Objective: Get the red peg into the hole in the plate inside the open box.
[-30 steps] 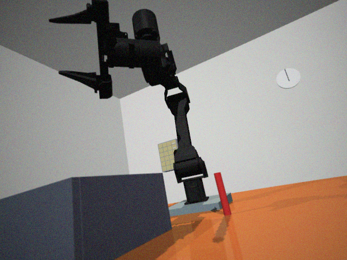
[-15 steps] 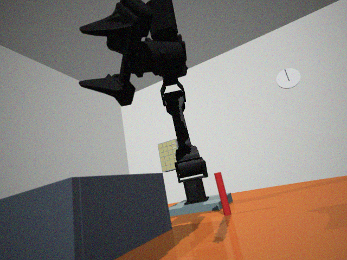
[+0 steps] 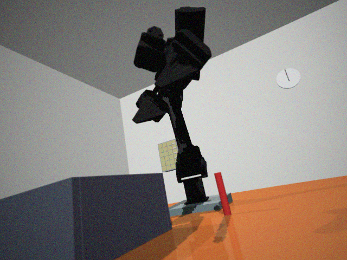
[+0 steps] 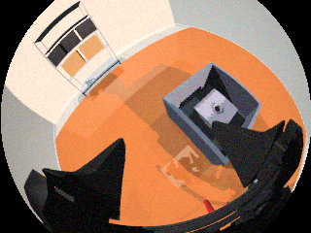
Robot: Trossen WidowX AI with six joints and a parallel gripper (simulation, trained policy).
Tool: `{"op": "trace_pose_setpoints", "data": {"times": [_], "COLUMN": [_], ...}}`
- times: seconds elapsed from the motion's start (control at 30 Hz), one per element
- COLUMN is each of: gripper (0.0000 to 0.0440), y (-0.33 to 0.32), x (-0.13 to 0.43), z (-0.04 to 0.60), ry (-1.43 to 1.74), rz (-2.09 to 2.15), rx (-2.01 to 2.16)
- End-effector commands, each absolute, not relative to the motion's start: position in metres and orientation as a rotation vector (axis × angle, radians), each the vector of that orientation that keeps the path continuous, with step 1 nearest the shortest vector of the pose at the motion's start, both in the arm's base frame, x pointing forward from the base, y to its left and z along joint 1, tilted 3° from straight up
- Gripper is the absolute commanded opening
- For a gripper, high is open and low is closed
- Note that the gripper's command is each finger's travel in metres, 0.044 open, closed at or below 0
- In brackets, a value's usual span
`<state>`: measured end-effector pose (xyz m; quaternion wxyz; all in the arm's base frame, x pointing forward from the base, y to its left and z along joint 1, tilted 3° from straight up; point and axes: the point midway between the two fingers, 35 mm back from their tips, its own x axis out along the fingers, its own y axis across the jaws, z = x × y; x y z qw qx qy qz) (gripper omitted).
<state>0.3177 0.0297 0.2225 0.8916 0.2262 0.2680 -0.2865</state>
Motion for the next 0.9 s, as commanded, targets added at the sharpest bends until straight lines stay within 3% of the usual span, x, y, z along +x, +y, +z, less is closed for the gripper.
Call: {"op": "trace_pose_setpoints", "data": {"times": [0.0, 0.43, 0.87], "gripper": [0.044, 0.044, 0.044], "y": [0.04, 0.083, 0.092], "x": [0.307, 0.237, 0.209], "z": [0.212, 0.156, 0.108], "ry": [0.641, 1.065, 1.226], "rz": [-0.581, -0.598, -0.658], "rx": [0.468, 0.434, 0.41]}}
